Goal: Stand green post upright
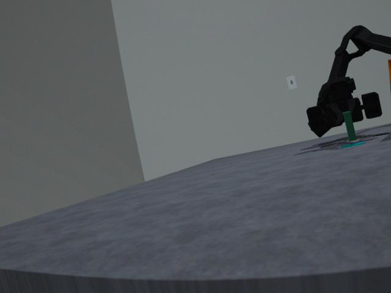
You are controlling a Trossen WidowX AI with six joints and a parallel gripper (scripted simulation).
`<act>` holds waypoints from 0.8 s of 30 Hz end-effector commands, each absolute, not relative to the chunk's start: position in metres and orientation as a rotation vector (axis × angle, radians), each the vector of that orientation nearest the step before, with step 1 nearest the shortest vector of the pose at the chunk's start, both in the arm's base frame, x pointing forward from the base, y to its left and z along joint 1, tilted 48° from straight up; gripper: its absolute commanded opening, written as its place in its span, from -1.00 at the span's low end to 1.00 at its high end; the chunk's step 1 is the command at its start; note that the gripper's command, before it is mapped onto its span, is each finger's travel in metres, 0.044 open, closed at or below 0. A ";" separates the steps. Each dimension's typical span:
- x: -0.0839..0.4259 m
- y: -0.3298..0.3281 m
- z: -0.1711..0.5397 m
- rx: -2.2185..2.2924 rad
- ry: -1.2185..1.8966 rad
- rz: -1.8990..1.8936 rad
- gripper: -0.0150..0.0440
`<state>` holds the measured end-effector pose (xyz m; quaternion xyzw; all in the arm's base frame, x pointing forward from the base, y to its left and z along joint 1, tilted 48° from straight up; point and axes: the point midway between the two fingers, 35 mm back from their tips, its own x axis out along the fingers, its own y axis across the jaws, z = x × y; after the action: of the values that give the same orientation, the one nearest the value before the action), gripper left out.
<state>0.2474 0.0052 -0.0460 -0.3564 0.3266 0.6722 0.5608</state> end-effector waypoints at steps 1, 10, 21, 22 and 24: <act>0.251 -0.001 -0.053 -0.846 0.770 1.583 -0.42; 0.251 -0.001 -0.053 -0.846 0.770 1.583 -0.42; 0.251 -0.001 -0.053 -0.846 0.770 1.583 0.47; 0.251 -0.001 -0.053 -0.846 0.770 1.583 0.56; 0.251 -0.001 -0.053 -0.846 0.770 1.583 0.74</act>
<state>0.2494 0.0004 -0.0528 -0.3544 0.3283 0.6718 0.5616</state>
